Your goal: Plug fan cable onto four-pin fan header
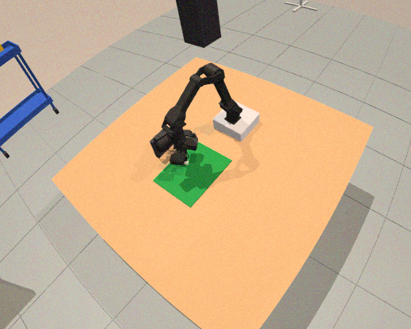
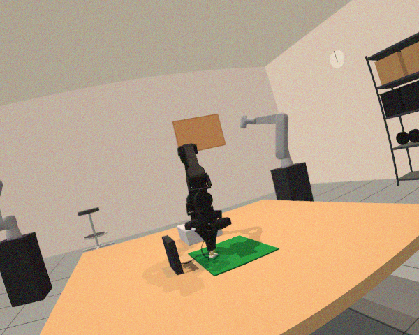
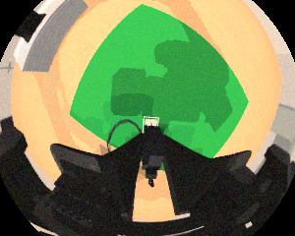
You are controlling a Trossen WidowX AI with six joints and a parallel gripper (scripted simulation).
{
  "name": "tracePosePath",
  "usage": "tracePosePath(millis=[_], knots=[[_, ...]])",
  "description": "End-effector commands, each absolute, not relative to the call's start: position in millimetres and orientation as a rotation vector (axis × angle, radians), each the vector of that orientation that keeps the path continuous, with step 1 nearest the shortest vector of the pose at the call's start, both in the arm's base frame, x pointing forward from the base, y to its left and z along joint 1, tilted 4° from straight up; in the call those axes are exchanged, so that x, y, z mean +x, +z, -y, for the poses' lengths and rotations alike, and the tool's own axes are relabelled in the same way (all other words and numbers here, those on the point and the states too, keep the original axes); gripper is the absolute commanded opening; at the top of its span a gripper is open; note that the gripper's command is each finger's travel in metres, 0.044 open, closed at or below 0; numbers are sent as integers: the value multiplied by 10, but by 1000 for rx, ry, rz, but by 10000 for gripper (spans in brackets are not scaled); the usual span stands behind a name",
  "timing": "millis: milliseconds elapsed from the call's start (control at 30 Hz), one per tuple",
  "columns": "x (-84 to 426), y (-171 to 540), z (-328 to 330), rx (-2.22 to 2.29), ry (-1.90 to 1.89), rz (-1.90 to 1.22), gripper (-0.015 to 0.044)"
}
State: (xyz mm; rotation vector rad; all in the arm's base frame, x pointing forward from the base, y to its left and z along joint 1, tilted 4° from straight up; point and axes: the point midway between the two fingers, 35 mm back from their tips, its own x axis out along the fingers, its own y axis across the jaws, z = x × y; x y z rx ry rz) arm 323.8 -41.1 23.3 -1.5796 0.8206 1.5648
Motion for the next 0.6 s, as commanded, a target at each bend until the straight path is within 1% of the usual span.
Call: tracePosePath(millis=[0, 567], knots=[[3243, 216, 402, -1572, 1563, -819, 0], [3243, 189, 399, -1573, 1564, -818, 0]])
